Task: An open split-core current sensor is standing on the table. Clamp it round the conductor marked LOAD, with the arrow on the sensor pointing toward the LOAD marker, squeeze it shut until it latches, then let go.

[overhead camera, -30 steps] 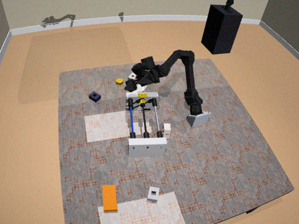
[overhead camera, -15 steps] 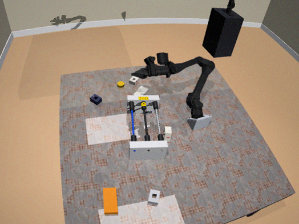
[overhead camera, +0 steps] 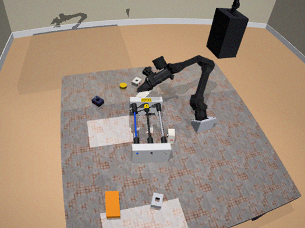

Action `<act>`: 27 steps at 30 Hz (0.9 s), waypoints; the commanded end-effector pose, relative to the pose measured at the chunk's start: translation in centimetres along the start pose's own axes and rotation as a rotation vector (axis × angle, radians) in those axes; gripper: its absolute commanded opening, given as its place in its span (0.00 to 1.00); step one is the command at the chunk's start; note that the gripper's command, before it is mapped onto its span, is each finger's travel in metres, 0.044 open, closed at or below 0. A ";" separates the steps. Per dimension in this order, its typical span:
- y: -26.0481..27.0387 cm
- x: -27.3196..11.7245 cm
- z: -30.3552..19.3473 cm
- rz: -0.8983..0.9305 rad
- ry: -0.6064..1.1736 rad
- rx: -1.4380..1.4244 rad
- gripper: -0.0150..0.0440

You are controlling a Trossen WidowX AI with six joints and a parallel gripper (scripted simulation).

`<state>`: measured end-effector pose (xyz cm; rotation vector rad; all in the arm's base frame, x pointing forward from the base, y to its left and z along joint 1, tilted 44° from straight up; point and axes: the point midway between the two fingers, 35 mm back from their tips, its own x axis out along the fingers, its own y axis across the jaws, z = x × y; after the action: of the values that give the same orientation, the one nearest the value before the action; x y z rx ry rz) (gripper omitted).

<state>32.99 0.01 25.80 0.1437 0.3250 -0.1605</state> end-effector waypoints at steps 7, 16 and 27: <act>-2.4 -3.1 -5.8 -0.681 0.437 -0.181 1.00; -2.9 -5.1 -4.6 -0.816 0.445 -0.367 1.00; -2.9 -5.1 -4.6 -0.816 0.445 -0.367 1.00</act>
<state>26.34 -1.43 22.07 -0.3038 0.8563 -0.8553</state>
